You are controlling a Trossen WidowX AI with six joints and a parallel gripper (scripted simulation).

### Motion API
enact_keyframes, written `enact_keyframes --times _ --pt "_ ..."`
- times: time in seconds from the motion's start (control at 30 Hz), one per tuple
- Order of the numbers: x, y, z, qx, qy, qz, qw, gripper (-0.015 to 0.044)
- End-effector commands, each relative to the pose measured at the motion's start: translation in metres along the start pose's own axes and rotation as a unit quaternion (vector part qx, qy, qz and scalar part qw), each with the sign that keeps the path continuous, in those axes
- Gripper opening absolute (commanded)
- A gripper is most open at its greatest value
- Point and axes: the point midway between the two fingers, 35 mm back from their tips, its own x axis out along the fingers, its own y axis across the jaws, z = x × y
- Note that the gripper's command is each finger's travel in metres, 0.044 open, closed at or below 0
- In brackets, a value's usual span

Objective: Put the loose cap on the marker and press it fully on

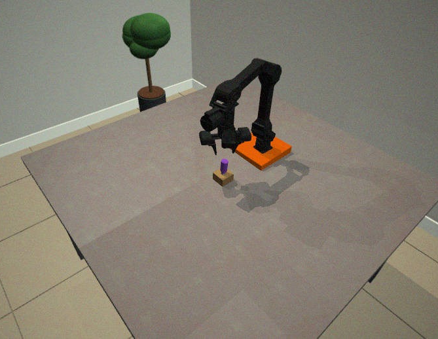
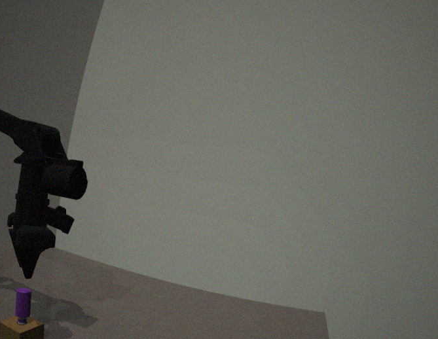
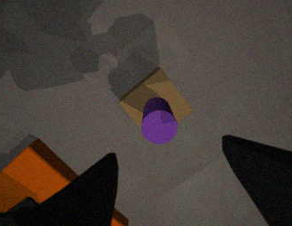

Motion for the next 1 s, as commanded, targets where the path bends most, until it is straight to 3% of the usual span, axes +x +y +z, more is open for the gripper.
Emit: enact_keyframes --times 0.0,0.2,0.3,0.97 --pt "0.002 0.001 0.000 0.168 0.002 0.000 0.986 0.0230" --pt "0.006 0.002 0.001 0.438 0.002 -0.001 0.899 0.0072" --pt "0.007 0.003 0.001 0.498 0.002 -0.001 0.867 0.0000" --pt "0.016 0.003 0.001 0.498 0.002 -0.001 0.867 0.0000"
